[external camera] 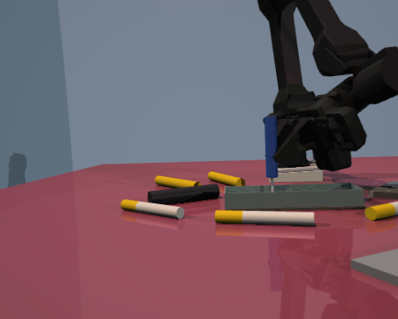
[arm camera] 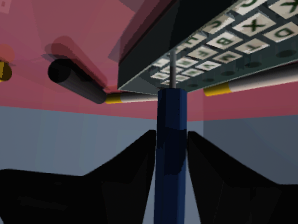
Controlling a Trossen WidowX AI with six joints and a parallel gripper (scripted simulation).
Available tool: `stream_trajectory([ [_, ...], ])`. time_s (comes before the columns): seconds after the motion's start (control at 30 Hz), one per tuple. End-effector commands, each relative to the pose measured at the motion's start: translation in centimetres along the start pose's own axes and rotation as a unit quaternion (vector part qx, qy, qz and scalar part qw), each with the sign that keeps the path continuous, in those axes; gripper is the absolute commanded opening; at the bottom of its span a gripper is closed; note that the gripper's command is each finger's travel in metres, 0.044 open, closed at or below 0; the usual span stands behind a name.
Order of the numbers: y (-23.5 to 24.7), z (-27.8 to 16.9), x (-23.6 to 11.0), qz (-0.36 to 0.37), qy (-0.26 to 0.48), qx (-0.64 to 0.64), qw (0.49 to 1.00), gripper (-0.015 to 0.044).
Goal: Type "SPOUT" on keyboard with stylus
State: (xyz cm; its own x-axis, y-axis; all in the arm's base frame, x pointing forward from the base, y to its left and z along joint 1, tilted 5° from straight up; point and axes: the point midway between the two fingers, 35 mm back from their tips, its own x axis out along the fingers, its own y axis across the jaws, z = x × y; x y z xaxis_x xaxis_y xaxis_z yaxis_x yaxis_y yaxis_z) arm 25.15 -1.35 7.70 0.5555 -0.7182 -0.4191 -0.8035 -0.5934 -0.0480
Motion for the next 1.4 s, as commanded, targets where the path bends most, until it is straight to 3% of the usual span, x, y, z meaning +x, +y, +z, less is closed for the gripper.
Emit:
stream_trajectory([
  [0.0,-0.1,-0.3,-0.2,0.0,-0.002,-0.003,1.0,0.0081],
  [0.43,0.0,-3.3,-1.9,0.0,-0.003,-0.002,1.0,0.0081],
  [0.57,-0.1,-3.0,-1.7,-0.001,-0.002,-0.004,1.0,0.0064],
  [0.67,-0.3,-2.8,-1.9,-0.001,-0.005,-0.004,1.0,0.0],
  [1.37,-4.3,0.4,-8.2,0.0,-0.01,-0.002,1.0,0.0],
])
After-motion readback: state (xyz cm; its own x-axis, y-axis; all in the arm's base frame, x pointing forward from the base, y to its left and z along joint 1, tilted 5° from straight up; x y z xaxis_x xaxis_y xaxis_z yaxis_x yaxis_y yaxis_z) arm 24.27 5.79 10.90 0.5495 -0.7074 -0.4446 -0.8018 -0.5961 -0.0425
